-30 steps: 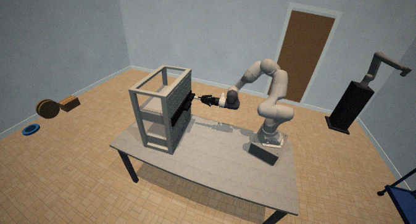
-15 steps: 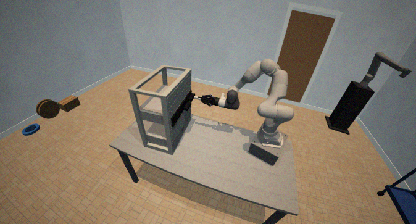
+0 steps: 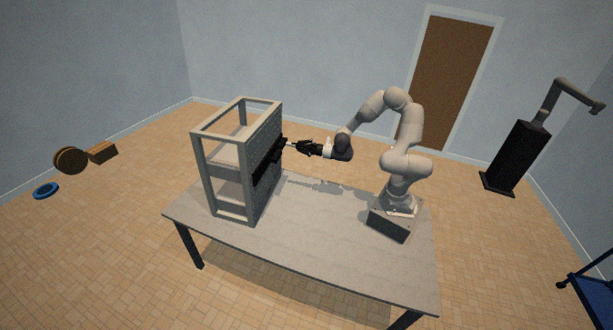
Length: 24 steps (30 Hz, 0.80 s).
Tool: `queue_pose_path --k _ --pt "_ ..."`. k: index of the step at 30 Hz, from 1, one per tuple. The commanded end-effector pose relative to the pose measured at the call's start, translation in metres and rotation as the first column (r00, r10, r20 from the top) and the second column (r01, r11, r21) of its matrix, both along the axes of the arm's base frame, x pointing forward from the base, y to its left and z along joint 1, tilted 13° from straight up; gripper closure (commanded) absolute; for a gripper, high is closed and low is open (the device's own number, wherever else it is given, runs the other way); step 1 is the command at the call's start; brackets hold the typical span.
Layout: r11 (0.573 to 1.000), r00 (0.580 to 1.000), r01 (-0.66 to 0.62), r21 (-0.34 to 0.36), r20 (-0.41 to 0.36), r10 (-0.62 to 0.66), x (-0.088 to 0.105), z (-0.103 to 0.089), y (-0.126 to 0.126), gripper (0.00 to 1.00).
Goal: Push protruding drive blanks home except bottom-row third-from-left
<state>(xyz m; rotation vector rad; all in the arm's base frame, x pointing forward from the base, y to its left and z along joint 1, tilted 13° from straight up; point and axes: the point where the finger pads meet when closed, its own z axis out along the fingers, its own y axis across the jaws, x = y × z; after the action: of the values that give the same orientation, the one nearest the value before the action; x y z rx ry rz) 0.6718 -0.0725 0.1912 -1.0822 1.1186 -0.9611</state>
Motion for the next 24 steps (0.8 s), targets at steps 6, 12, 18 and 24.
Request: queue_pose_path --k 6,12,18,24 --pt "1.0 1.0 0.001 0.001 -0.004 -0.001 0.0023 -0.0078 -0.0032 1.0" --pt "1.0 1.0 0.001 0.001 -0.004 -0.001 0.0023 -0.0078 -0.0032 1.0" --pt "1.0 1.0 0.001 0.001 -0.004 -0.001 0.0023 -0.0078 -0.0032 1.0" --pt "1.0 1.0 0.001 0.001 -0.004 -0.001 0.0023 -0.0078 -0.0032 1.0"
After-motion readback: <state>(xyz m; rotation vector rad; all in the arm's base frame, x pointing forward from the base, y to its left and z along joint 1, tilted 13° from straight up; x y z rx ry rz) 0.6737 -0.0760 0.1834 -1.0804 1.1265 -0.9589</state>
